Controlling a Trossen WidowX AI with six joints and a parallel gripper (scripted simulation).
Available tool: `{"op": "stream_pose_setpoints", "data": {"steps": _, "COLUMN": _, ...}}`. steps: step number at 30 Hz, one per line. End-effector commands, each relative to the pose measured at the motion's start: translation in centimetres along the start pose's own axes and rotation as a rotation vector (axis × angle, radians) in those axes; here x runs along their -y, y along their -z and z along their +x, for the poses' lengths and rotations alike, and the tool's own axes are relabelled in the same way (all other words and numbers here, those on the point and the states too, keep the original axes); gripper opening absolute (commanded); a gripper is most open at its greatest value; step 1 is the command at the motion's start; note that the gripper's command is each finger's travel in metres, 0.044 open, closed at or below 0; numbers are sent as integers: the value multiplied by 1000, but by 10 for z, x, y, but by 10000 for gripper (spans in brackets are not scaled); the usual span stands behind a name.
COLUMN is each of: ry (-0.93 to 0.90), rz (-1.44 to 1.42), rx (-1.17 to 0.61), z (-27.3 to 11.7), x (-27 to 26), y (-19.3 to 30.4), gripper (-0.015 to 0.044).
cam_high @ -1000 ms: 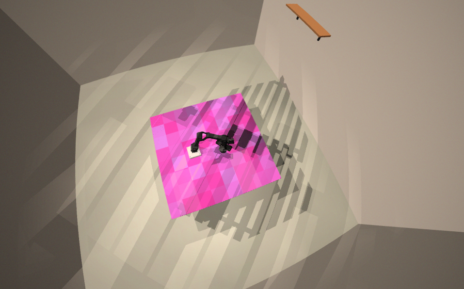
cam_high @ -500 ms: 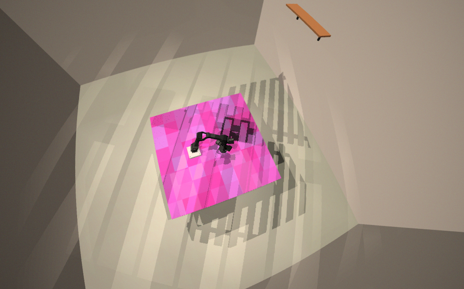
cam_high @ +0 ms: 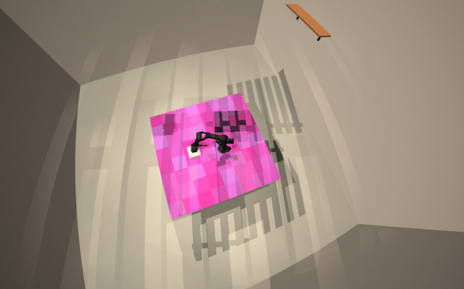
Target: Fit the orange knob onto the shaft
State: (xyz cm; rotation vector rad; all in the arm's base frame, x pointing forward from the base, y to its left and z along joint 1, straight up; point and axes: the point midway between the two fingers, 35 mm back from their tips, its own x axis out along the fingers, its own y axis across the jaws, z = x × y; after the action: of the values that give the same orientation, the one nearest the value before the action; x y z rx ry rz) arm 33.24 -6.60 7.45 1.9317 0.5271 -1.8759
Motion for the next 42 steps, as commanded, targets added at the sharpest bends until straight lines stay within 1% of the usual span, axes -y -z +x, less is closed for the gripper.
{"op": "stream_pose_setpoints", "data": {"steps": 1, "ry": -5, "rz": 8, "rx": -5, "z": -1, "x": -2, "y": 1, "gripper": 0}}
{"op": "stream_pose_setpoints", "data": {"steps": 21, "ry": -5, "rz": 8, "rx": -5, "z": 3, "x": -2, "y": 2, "gripper": 0}}
{"op": "stream_pose_setpoints", "data": {"steps": 27, "ry": -5, "rz": 8, "rx": -5, "z": -2, "x": -1, "y": 1, "gripper": 0}}
{"op": "stream_pose_setpoints", "data": {"steps": 30, "ry": -5, "rz": 62, "rx": -5, "z": -2, "x": -1, "y": 1, "gripper": 0}}
{"op": "stream_pose_setpoints", "data": {"steps": 34, "ry": -5, "rz": 207, "rx": -5, "z": -3, "x": -1, "y": 1, "gripper": 0}}
{"op": "stream_pose_setpoints", "data": {"steps": 42, "ry": -5, "rz": 217, "rx": -5, "z": 0, "x": -2, "y": 2, "gripper": 0}}
